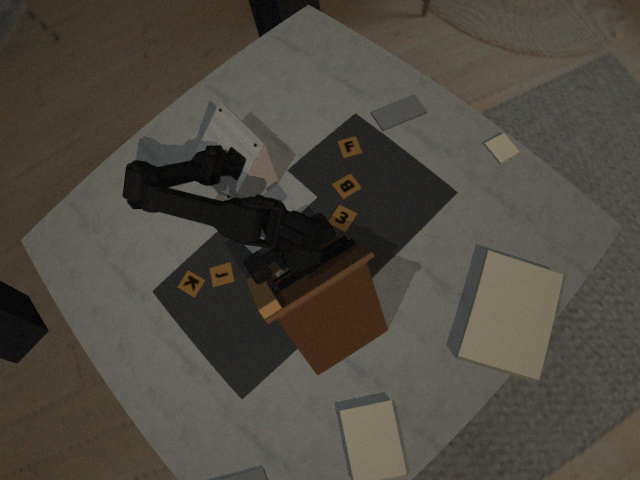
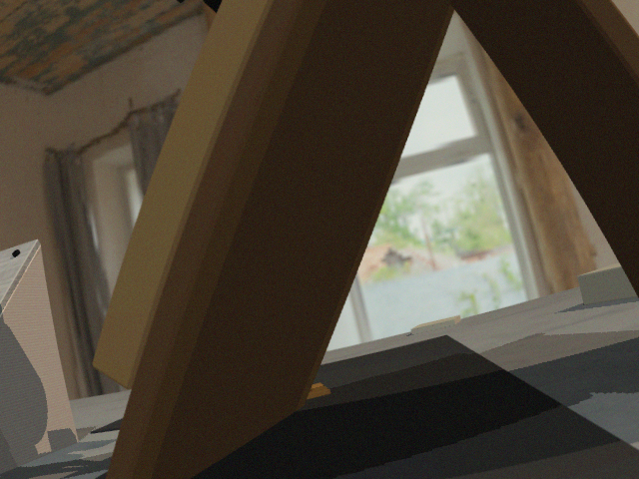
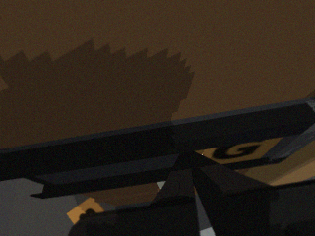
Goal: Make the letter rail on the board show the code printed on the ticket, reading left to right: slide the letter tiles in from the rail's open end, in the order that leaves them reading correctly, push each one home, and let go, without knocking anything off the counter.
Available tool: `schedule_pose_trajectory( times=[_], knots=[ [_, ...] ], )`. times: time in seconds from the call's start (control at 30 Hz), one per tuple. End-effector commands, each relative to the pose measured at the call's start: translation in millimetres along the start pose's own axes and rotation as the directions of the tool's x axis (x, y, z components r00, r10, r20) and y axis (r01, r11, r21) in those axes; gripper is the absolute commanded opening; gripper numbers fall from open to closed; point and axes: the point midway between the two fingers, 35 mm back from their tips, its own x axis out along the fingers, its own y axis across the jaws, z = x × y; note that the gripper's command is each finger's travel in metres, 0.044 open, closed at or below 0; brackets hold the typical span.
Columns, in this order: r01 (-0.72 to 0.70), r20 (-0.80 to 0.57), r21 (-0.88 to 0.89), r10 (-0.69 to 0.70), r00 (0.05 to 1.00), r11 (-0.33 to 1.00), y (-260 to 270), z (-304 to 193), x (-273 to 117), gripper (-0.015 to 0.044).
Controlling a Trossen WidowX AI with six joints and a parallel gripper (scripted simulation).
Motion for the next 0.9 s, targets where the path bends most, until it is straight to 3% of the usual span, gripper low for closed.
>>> schedule_pose_trajectory(
  times=[0.0,0.83,0.87],
  knots=[
    [0.007,0.001,-0.001,-0.007,1.000,1.000,-3,0,1,0.0000],
    [0.006,-0.001,-0.003,-0.006,1.000,1.000,0,-20,-22,0.0000],
    [0.002,0.006,-0.023,-0.002,1.000,1.000,1,-18,-24,0.0026]
  ],
)
